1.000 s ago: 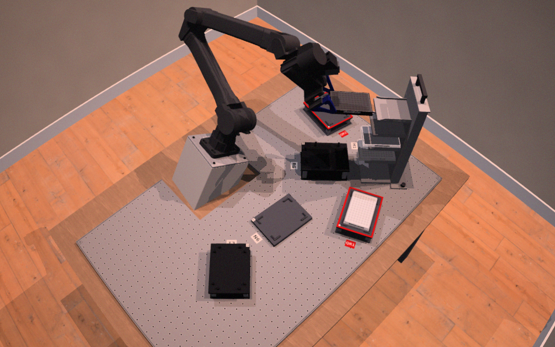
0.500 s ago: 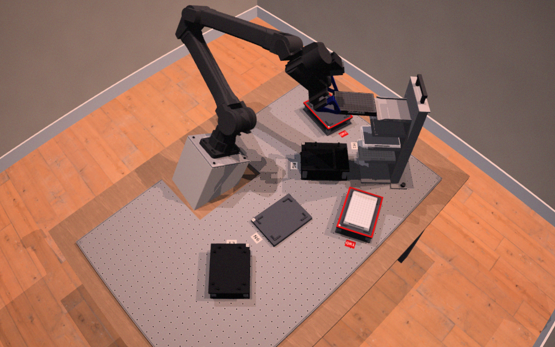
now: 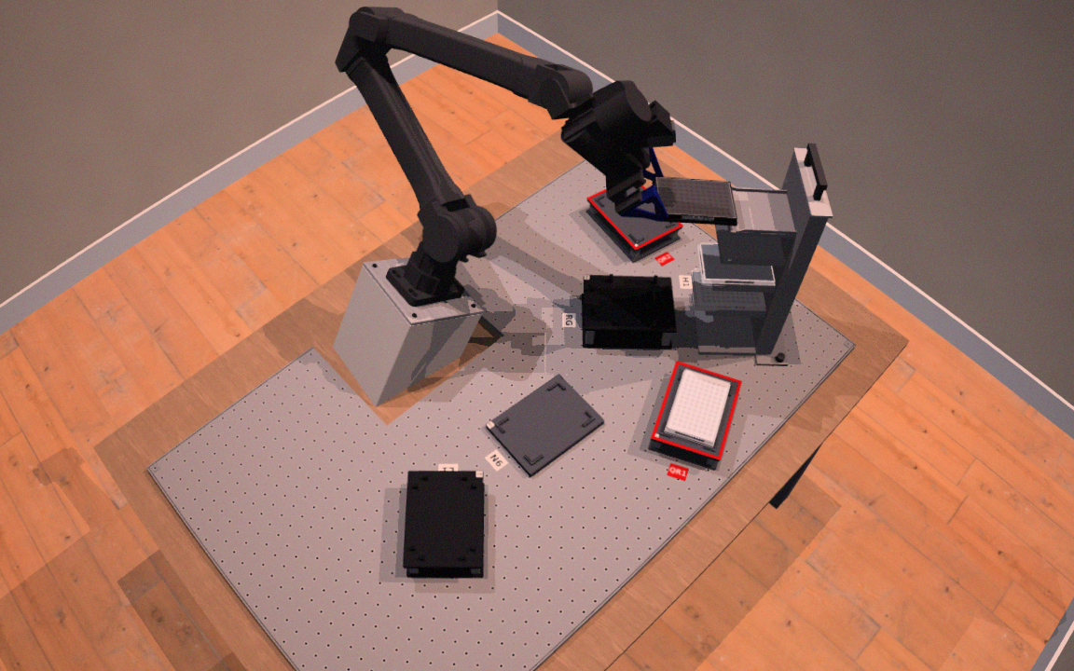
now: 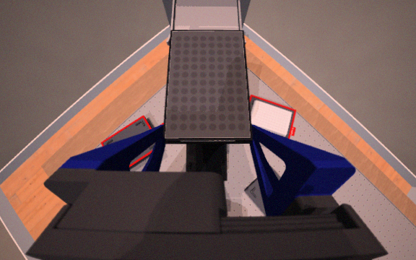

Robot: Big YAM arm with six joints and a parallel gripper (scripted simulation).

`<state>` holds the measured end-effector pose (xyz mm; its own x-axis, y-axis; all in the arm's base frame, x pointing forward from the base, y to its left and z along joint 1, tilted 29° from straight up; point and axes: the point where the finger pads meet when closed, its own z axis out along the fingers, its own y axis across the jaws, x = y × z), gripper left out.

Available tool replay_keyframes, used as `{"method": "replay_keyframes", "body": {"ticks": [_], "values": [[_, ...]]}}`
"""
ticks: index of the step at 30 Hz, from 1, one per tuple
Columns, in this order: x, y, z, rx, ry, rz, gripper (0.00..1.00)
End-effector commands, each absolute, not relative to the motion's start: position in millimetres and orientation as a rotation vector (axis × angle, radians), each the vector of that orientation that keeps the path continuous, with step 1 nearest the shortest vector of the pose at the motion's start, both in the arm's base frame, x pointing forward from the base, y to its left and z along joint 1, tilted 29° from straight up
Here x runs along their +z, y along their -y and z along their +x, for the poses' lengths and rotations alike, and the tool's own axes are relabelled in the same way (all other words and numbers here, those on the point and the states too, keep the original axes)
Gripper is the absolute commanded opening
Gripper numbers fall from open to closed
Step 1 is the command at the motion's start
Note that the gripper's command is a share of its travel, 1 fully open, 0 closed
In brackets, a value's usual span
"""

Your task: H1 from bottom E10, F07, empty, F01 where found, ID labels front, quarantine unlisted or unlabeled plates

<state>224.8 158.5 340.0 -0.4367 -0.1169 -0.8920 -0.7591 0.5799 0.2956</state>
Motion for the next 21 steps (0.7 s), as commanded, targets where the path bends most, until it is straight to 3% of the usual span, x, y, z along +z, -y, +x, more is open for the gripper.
{"method": "replay_keyframes", "body": {"ticks": [1,21], "values": [[379.5,-164.9,228.7,0.876,-1.827,-0.725,0.86],[364.2,-163.3,228.3,0.877,-1.856,-0.718,0.86]]}}
